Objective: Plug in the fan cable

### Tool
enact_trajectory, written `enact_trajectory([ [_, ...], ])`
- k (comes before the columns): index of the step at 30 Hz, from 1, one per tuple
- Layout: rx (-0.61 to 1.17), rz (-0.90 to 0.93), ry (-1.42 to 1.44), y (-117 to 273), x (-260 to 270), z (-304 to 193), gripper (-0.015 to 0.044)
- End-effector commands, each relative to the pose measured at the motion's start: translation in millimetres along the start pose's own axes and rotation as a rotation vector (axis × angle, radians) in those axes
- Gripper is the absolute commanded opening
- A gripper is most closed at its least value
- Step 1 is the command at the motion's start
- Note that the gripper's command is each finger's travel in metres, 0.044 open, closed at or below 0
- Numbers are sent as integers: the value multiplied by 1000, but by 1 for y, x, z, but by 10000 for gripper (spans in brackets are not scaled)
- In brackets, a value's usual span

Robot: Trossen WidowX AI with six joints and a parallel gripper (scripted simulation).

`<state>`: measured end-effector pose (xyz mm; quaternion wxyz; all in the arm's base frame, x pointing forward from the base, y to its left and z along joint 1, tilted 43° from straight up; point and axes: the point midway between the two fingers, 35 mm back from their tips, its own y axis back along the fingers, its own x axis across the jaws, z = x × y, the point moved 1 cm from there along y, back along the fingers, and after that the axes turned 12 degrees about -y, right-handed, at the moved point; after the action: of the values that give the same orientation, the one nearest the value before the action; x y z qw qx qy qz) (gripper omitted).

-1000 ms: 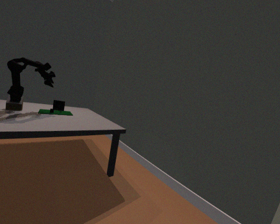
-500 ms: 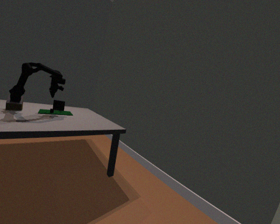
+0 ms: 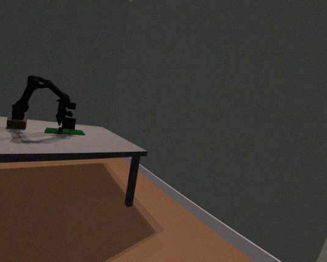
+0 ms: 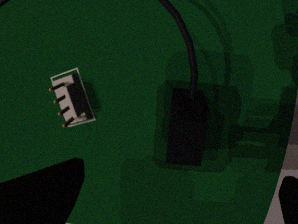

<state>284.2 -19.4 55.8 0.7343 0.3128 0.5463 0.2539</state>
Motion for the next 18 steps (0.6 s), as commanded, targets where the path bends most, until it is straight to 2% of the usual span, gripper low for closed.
enact_trajectory([
  [1, -16, 2, 4, -2, 1, 2, 440],
  [18, -16, 3, 4, -28, 2, 4, 440],
])
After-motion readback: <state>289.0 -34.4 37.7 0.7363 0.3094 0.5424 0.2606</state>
